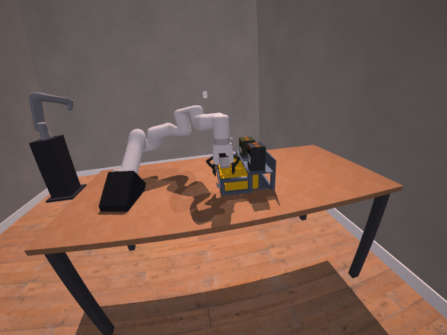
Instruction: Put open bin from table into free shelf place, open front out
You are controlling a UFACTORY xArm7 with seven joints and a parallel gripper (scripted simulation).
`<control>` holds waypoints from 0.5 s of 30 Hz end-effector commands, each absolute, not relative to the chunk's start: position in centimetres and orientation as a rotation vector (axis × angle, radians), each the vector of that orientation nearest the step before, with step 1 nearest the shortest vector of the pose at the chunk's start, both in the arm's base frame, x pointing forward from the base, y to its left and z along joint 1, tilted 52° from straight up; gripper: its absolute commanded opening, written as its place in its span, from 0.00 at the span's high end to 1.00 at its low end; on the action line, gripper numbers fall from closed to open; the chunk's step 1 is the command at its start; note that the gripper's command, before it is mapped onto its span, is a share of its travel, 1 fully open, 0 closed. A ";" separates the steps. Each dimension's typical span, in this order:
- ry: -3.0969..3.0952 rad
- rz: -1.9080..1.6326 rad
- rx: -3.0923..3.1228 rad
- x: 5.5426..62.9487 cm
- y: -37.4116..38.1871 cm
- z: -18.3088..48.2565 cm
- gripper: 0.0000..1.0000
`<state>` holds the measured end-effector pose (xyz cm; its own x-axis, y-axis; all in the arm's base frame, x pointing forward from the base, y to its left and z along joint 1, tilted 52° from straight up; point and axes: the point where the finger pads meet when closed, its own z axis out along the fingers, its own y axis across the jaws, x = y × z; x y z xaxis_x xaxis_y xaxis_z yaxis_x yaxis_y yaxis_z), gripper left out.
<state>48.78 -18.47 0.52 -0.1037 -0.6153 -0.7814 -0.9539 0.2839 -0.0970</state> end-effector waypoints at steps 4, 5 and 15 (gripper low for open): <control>1.815 0.570 -1.417 47.2 -22.8 4.0 0.00; 1.815 0.570 -1.417 47.2 -22.8 4.0 0.00; 1.815 0.570 -1.417 47.2 -22.8 4.0 0.00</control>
